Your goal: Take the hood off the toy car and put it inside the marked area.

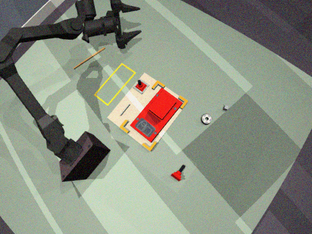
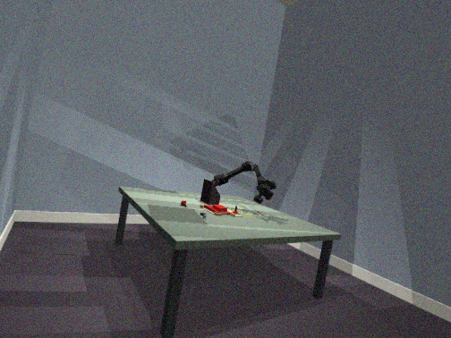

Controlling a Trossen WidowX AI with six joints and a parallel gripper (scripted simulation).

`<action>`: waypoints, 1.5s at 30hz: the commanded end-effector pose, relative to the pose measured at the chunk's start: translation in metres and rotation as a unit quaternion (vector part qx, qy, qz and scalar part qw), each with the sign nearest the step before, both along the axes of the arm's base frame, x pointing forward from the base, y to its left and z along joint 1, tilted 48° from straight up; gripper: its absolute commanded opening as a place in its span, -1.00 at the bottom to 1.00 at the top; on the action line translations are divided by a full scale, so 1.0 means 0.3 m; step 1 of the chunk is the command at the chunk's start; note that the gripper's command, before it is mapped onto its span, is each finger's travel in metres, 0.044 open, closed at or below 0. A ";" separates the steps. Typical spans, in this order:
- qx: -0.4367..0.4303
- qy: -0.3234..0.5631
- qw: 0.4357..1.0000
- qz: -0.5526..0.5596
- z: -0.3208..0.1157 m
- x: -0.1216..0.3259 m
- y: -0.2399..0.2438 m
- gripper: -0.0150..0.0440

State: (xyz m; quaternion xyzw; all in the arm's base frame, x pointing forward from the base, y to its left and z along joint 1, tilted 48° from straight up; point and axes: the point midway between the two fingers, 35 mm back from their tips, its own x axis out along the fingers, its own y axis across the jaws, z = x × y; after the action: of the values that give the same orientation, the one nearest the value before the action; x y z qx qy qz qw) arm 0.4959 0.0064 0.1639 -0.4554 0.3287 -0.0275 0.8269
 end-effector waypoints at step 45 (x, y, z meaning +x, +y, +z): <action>0.670 0.389 0.608 -0.174 -0.806 -0.543 -0.354 1.00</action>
State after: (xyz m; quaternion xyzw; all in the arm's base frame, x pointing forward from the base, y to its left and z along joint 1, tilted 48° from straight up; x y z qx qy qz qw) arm 0.3321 -0.1023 -0.0756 0.3223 0.6200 0.2369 0.6749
